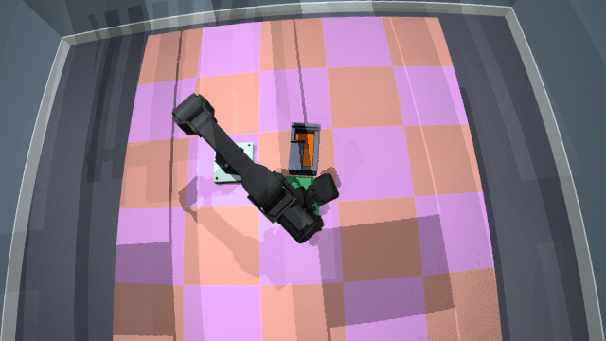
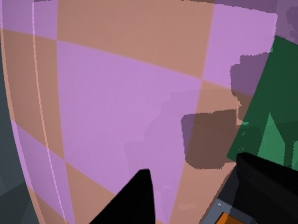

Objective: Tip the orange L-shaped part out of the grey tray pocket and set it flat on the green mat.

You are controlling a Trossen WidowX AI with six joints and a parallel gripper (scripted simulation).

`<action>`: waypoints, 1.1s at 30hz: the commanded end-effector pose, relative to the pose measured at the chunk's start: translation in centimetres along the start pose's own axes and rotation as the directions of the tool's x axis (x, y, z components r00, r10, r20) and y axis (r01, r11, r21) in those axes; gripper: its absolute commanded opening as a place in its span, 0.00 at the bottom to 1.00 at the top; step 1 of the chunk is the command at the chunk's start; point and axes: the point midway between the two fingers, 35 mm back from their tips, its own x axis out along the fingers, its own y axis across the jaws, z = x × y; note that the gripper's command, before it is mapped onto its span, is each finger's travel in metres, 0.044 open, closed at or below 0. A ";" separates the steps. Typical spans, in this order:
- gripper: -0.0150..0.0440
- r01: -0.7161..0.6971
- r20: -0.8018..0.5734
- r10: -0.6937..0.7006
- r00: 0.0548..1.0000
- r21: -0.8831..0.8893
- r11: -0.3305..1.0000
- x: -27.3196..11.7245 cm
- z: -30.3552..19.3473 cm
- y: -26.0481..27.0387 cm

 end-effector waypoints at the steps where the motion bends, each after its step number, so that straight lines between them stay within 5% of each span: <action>1: 0.56 0.088 -0.095 -0.105 0.990 -0.171 0.981 2.4 -4.0 2.4; 12: 0.56 0.211 -0.167 -0.387 0.907 -0.616 0.759 5.5 -15.5 5.5; 23: 0.56 0.207 -0.029 -0.550 0.834 -0.909 0.362 5.1 -24.9 5.2; 33: 0.56 0.207 -0.025 -0.552 0.834 -0.912 0.354 5.6 -25.0 4.9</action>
